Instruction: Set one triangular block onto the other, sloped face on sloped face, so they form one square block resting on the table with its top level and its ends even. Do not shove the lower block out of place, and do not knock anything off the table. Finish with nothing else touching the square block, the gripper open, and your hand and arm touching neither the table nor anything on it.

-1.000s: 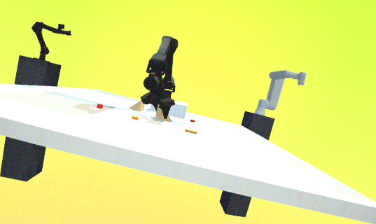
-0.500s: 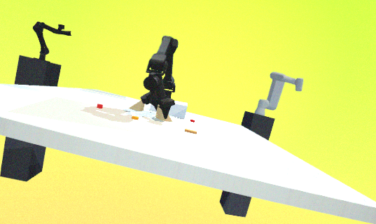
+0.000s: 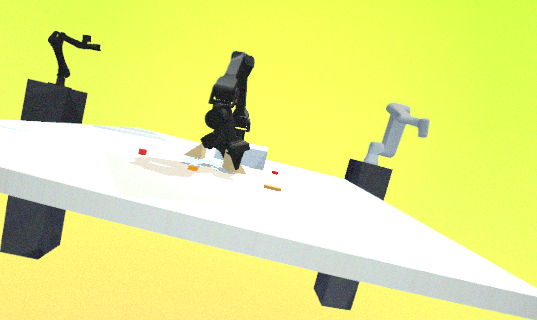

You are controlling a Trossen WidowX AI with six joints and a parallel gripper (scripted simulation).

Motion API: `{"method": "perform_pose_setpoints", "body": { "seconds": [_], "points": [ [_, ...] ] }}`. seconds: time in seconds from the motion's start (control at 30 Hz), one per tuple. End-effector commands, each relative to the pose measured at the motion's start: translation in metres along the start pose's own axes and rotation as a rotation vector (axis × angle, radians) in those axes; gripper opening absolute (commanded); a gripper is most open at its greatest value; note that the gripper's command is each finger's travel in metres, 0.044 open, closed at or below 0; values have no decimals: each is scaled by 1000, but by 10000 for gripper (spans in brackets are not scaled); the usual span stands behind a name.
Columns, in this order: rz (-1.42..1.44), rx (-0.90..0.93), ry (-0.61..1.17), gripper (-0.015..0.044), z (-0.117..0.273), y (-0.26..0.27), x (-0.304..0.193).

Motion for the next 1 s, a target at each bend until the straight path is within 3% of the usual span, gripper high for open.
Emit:
{"method": "perform_pose_setpoints", "body": {
  "seconds": [0.0,0.97],
  "points": [
    [1,2,-3,0,2,0,-1],
    [-1,-4,-18,0,0,0,-2]
  ]
}}
Point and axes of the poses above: the point midway between the two fingers, 35 mm back from their tips, its own z axis back along the fingers, its own y axis across the jaws, x = y × z, the point moved 4 cm from there along z, back along the fingers, and after that the axes turned 10 degrees about z, right-handed, at the moved point
